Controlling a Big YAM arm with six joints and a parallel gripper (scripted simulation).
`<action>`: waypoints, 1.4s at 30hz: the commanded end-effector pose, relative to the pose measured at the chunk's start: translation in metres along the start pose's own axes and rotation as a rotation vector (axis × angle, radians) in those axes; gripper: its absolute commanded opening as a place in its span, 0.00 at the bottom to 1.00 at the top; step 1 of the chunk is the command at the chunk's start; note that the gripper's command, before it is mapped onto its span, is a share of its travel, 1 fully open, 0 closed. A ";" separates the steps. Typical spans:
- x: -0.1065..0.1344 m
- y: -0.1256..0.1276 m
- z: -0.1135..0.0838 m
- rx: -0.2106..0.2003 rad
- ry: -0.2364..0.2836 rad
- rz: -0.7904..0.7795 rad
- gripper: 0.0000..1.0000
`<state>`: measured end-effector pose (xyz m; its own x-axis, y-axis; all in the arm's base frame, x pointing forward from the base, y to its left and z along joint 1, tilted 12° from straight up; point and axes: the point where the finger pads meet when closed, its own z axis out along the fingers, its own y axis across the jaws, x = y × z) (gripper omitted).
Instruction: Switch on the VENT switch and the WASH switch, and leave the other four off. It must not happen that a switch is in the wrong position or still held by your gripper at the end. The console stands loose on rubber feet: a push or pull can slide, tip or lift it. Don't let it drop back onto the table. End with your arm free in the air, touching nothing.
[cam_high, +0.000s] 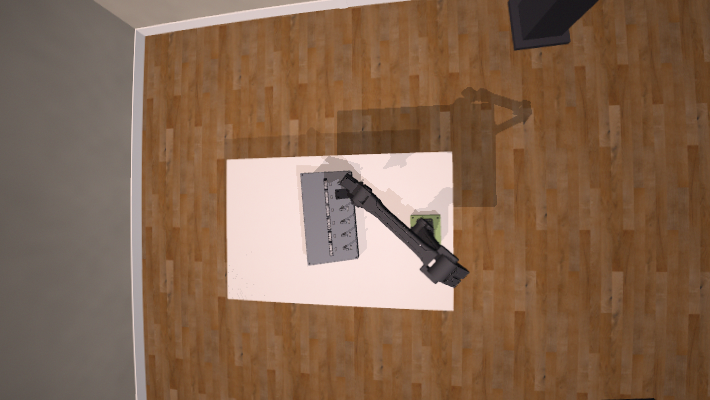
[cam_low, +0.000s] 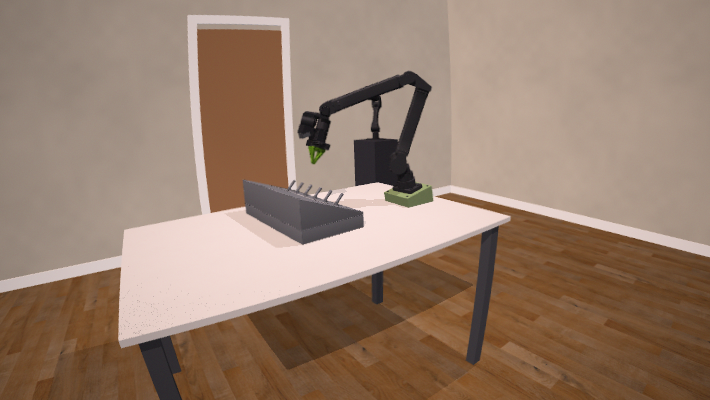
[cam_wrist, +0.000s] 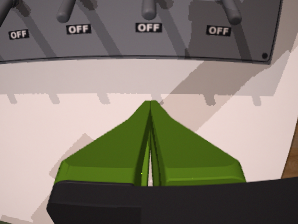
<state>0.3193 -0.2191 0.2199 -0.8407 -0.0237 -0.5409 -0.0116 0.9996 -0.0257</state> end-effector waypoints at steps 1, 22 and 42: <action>-0.002 0.000 0.013 0.000 -0.005 0.009 0.00; 0.000 0.002 0.083 -0.001 -0.005 0.010 0.00; 0.002 0.001 0.103 -0.002 -0.001 0.017 0.00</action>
<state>0.3713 -0.2221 0.1385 -0.8384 -0.0160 -0.5448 -0.0041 0.9997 -0.0231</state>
